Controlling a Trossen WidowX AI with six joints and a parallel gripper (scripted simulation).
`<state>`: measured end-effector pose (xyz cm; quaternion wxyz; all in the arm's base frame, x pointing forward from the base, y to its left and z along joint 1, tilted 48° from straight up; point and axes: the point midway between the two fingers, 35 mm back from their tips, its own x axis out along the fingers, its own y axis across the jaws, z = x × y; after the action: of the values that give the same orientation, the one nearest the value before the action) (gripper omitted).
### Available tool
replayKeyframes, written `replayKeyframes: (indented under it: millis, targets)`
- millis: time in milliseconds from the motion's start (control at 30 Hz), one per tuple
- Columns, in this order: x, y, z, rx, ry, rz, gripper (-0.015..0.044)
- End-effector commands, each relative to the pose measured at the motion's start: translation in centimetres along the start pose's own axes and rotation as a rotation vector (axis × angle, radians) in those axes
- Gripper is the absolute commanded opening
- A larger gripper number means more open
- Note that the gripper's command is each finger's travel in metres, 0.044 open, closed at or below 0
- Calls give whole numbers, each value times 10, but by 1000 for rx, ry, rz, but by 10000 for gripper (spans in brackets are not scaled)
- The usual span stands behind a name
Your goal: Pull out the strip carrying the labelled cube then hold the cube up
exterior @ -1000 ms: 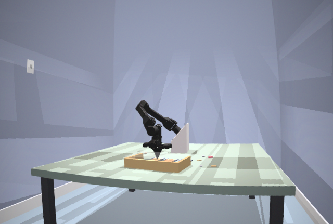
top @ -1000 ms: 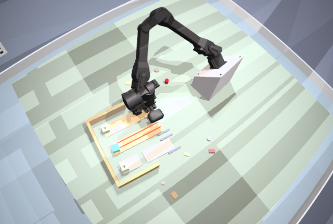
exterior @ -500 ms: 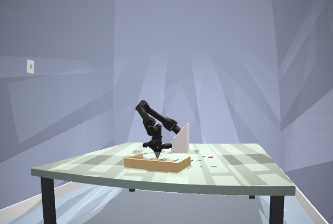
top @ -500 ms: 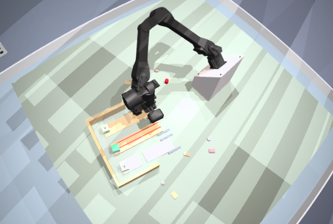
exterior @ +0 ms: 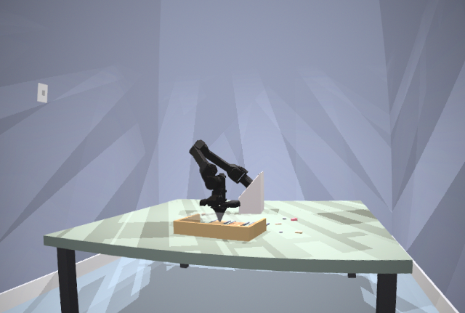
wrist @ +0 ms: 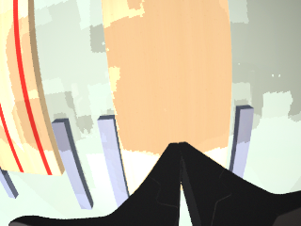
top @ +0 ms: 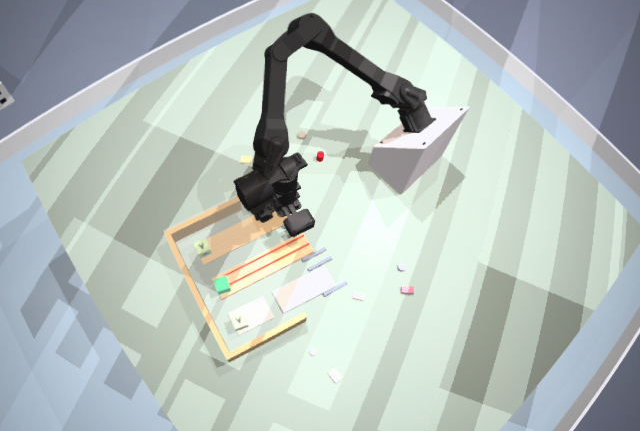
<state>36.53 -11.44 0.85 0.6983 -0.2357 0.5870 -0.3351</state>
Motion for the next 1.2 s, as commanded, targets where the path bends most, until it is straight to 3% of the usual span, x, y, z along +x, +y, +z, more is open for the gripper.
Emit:
replayKeyframes:
  millis: [0, 1167]
  targets:
    - [2, 0, -6, -3, 5, 1, 0]
    - [4, 1, -61, -5, 7, 1, 0]
